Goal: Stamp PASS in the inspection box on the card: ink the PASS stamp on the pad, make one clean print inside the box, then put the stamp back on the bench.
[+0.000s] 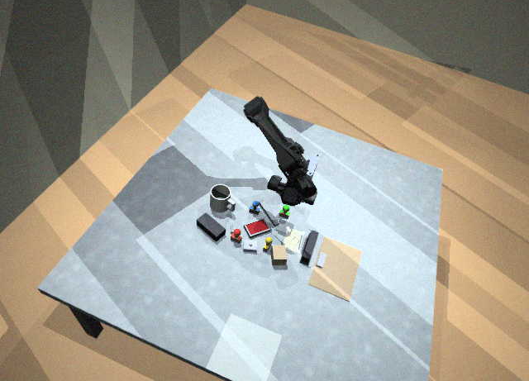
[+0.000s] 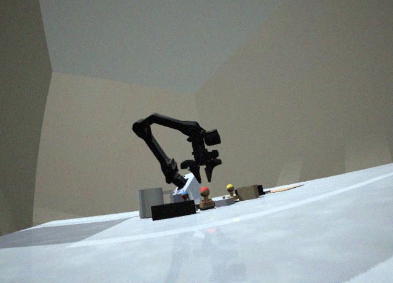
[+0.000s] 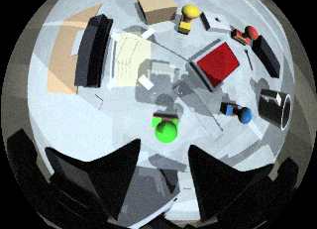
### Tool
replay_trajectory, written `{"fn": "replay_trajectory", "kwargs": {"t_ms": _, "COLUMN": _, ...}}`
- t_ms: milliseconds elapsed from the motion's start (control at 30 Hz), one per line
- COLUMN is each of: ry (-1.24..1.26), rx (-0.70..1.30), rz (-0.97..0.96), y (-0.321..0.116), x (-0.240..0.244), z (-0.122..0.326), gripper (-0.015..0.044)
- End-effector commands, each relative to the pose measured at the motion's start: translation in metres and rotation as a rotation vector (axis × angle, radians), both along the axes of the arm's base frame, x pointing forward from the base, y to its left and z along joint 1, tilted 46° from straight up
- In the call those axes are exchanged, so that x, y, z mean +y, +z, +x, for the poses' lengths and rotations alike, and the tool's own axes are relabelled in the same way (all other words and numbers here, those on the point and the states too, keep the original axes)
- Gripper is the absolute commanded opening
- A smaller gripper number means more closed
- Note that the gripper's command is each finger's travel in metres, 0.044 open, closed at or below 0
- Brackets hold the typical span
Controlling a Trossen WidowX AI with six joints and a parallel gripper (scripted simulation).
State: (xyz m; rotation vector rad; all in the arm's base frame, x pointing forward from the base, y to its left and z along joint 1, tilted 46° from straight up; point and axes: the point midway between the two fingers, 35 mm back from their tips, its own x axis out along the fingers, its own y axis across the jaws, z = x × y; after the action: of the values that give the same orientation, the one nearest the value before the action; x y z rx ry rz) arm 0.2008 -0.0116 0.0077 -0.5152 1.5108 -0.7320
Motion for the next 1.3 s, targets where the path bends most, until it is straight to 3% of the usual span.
{"fn": "replay_trajectory", "kwargs": {"t_ms": 0, "ry": 0.002, "rx": 0.007, "rz": -0.005, "y": -0.005, "x": -0.006, "z": -0.002, "gripper": 0.0226}}
{"fn": "replay_trajectory", "kwargs": {"t_ms": 1267, "ry": 0.002, "rx": 0.007, "rz": -0.01, "y": -0.046, "x": -0.052, "z": -0.01, "gripper": 0.0226}}
